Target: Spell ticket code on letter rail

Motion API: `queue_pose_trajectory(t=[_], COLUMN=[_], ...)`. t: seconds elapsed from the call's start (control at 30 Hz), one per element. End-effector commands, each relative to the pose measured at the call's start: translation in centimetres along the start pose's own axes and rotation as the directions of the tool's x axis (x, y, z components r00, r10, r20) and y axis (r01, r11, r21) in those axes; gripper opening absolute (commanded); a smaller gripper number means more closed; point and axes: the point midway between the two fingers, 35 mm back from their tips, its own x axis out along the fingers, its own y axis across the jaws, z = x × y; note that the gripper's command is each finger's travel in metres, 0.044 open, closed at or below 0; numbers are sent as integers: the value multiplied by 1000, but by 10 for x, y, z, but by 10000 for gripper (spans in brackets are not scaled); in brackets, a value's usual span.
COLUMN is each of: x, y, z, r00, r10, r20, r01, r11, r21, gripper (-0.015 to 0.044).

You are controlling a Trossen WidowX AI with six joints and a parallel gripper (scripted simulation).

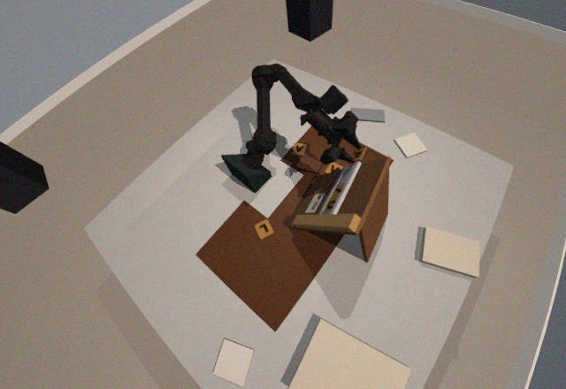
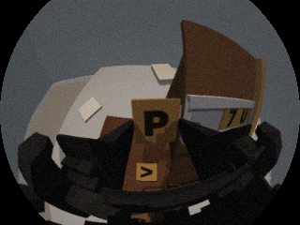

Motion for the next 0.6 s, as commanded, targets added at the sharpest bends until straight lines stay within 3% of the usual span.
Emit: queue_pose_trajectory(t=[0.0,0.57], x=[0,0], y=[-4,-13], z=[-2,-2], r00=[1000,1000], r10=[-1,-1], r20=[-4,-4], r01=[1,1], r11=[1000,1000], r21=[1,1], gripper=[0,0])
